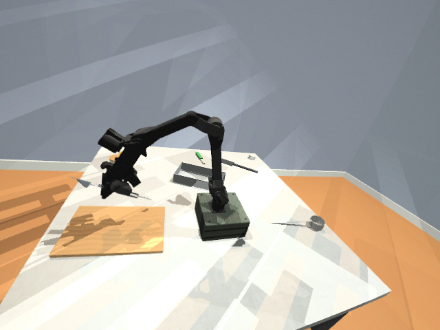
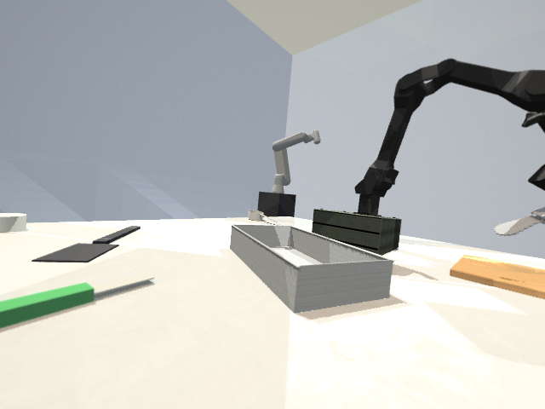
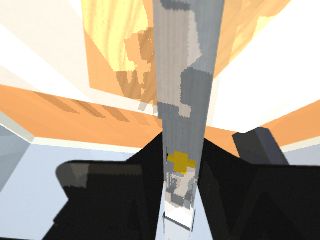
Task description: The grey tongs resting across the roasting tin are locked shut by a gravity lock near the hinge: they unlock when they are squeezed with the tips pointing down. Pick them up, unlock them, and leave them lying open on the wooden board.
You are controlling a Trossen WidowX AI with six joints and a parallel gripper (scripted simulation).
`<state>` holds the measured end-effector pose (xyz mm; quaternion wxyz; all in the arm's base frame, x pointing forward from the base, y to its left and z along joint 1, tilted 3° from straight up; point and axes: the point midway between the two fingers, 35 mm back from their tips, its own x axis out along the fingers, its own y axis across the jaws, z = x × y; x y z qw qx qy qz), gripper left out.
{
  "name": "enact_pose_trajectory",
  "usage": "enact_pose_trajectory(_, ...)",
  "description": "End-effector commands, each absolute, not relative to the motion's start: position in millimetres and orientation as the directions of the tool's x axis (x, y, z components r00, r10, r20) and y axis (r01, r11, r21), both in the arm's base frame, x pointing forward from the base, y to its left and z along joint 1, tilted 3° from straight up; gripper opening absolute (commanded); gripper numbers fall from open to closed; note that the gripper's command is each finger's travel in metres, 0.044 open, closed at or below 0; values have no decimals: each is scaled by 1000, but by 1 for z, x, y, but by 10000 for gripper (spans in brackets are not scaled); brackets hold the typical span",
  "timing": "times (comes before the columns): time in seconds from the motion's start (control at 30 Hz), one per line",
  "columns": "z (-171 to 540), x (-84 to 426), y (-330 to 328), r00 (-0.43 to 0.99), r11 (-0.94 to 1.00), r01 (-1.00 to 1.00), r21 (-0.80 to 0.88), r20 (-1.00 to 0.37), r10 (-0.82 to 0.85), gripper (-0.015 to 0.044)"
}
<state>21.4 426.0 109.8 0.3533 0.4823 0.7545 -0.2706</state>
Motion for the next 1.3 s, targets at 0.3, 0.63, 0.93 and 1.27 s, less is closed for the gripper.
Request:
enact_pose_trajectory(0.3, 98, 17, 433, -219, 387, 920, -58, -895, 388, -150)
enact_pose_trajectory(0.63, 89, 14, 433, -161, 396, 917, -47, -952, 259, -150)
enact_pose_trajectory(0.93, 82, 11, 430, -100, 412, 911, -35, -985, 138, -150)
enact_pose_trajectory(1.27, 79, 9, 426, -43, 431, 902, -23, -998, 37, -150)
